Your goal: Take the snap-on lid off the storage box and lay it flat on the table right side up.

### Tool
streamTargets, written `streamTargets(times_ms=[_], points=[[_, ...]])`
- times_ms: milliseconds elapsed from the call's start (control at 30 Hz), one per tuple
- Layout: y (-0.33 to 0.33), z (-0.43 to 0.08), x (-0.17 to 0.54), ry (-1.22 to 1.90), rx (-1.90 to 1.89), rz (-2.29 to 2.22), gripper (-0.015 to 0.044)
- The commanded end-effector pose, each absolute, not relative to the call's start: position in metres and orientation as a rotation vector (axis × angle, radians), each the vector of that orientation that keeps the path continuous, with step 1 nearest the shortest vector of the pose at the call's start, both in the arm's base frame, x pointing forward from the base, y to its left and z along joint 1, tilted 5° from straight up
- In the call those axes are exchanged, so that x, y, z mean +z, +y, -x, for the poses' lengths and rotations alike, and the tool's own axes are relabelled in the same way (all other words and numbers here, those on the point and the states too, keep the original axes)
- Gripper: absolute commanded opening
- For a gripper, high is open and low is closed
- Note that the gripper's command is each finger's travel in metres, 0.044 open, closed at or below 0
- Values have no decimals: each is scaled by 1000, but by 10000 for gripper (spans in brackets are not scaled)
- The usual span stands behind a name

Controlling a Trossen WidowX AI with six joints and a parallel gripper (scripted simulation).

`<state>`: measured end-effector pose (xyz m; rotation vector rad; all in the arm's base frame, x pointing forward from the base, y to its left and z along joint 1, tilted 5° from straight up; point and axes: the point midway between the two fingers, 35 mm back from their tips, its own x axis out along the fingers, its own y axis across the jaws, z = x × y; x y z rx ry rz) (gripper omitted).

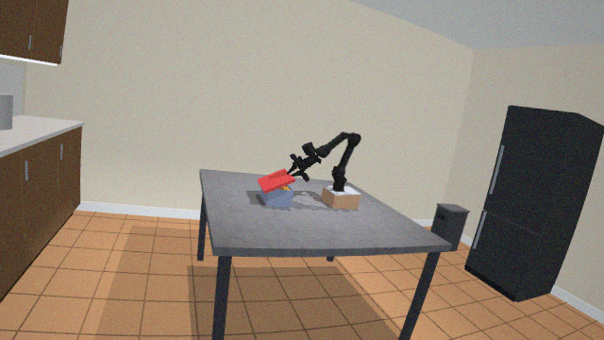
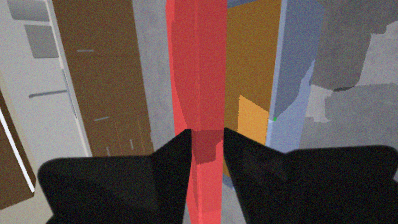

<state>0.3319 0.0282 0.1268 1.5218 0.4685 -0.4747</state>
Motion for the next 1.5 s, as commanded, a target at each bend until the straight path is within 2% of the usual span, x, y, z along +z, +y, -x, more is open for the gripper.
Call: streamTargets(times_ms=[0, 700, 1467], points=[[29, -336, 136, 467, -466, -1523, 0], [29, -356, 166, 465, -465, -1523, 0], [29, -355, 196, 465, -465, -1523, 0]])
